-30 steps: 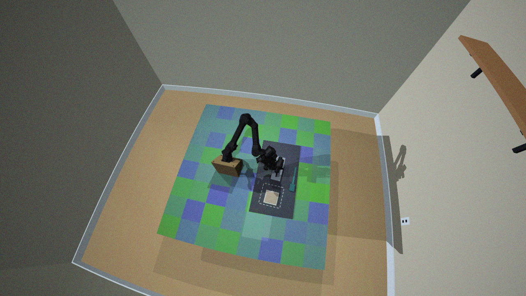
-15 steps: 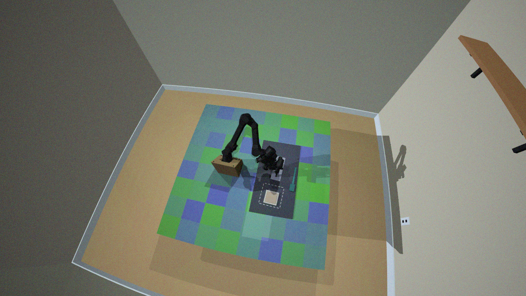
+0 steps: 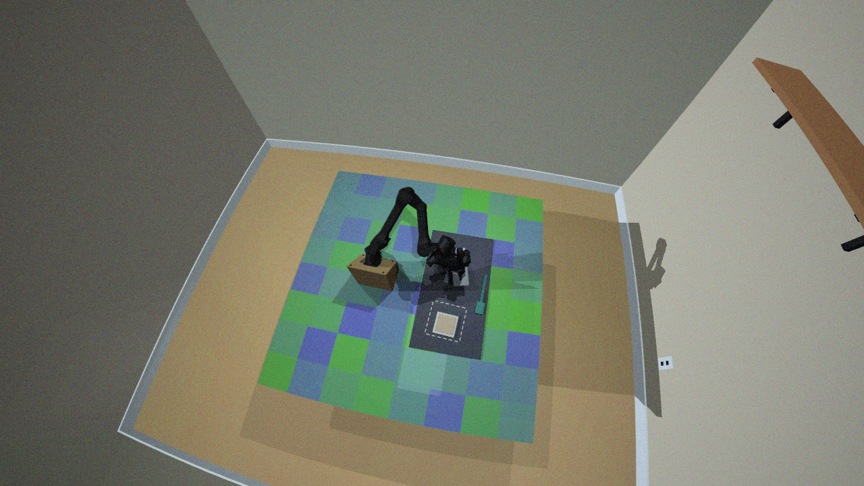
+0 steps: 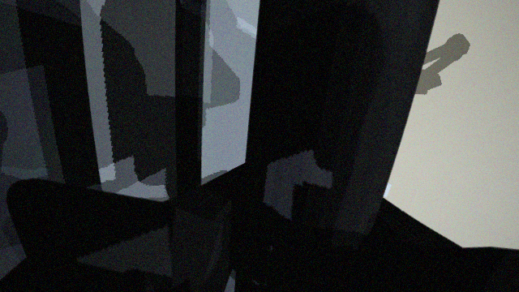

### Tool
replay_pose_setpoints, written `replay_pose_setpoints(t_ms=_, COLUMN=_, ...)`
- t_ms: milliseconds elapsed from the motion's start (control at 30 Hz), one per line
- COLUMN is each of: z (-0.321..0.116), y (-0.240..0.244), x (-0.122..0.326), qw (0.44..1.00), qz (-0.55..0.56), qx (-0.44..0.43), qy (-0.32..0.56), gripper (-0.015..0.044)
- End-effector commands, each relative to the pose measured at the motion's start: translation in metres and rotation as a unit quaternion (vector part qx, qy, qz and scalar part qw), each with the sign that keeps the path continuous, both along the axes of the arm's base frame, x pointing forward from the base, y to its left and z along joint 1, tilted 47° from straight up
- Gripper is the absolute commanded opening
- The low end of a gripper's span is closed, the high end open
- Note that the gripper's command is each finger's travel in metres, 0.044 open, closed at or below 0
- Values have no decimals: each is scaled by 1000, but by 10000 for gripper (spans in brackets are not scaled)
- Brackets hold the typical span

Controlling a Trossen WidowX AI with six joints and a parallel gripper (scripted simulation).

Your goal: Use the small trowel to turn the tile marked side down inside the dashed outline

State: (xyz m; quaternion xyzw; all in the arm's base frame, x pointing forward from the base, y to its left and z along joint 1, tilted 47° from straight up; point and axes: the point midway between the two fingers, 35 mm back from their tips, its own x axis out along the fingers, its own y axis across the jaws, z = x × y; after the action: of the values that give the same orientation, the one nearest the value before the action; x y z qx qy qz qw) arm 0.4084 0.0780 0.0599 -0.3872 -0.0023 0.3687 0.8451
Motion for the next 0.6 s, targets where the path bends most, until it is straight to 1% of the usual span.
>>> replay_pose_setpoints(t_ms=0, z=21, y=20, x=6, qw=997, qz=44, qx=-2, qy=-61, gripper=0)
replay_pose_setpoints(t_ms=267, z=51, y=65, x=-1, qw=977, qz=137, qx=-1, qy=-162, gripper=0)
replay_pose_setpoints(t_ms=567, z=79, y=112, x=-21, qw=932, qz=237, qx=0, qy=-274, gripper=0)
